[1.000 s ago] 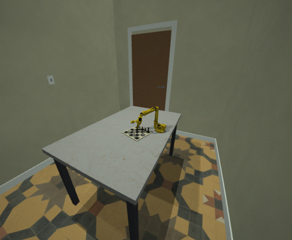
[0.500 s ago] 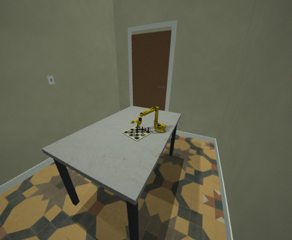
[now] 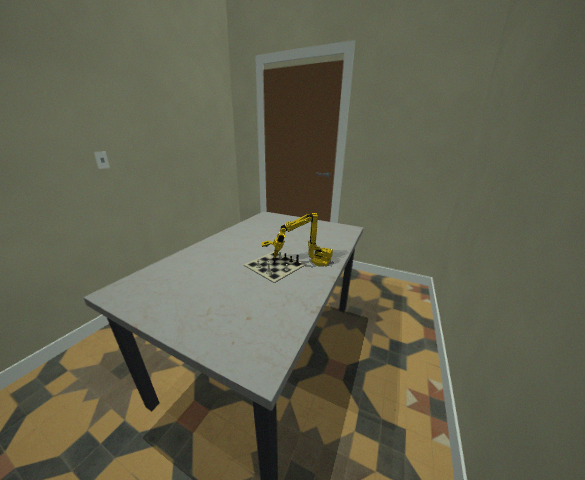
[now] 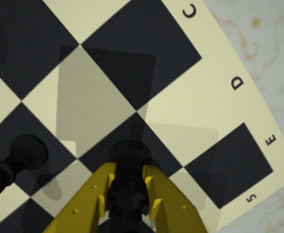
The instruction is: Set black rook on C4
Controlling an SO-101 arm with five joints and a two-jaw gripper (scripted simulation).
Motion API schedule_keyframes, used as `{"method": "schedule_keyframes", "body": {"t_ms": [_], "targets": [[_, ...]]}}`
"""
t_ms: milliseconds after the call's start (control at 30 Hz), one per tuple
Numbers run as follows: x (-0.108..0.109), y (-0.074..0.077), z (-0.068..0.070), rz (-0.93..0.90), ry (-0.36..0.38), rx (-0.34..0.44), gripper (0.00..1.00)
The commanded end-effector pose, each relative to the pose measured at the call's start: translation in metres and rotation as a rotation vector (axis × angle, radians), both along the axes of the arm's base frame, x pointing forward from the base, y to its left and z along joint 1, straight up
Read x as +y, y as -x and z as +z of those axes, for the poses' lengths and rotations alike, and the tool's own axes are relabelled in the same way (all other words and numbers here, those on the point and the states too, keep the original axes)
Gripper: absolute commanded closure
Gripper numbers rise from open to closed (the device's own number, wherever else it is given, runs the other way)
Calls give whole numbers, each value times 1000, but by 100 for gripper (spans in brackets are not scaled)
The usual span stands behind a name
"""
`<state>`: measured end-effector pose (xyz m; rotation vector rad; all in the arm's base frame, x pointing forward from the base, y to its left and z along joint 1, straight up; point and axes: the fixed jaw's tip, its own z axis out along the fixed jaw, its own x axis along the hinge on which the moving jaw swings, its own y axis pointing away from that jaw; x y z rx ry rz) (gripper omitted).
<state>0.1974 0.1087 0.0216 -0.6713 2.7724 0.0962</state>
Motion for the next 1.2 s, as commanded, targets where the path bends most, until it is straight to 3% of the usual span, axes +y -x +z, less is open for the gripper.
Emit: {"method": "schedule_keyframes", "body": {"t_ms": [0,233,967,1167], "targets": [[-3,2,0,-13,2,8,100],[-4,1,7,-13,4,8,100],[-5,2,57,-13,4,7,100],[-5,2,65,-13,4,7,100]]}}
